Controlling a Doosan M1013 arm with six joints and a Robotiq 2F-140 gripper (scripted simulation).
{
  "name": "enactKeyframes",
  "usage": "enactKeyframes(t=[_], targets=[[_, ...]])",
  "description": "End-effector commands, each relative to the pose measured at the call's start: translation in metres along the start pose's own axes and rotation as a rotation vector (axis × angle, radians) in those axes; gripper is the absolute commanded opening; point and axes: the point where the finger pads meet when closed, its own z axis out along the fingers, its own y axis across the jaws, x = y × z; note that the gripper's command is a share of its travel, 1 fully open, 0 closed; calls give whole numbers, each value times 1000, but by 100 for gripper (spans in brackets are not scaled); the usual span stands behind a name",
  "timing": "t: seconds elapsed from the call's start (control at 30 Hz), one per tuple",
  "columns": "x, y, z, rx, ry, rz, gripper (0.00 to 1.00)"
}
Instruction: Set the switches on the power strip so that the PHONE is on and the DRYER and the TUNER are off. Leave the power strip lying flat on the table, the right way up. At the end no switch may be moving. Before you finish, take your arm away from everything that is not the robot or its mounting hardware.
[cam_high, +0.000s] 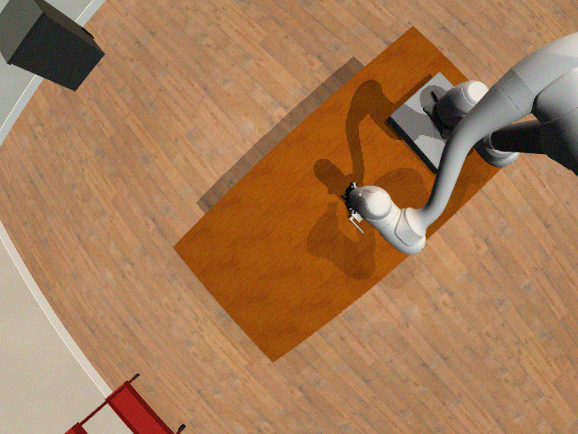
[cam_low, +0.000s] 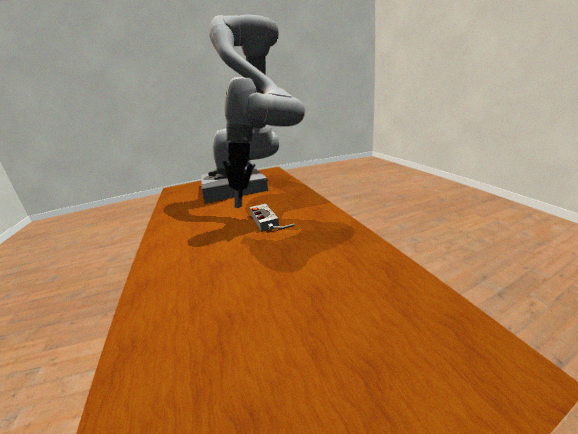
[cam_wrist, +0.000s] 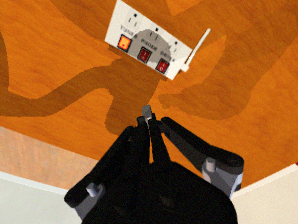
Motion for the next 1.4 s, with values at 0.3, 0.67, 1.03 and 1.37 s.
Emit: enactKeyframes(t=[0.3,0.67,1.03,1.37], targets=[[0,1,-2,-2,3,-3,0],[0,1,-2,-2,3,-3,0],[0,1,-2,-2,3,-3,100],[0,1,-2,-2,3,-3,100]])
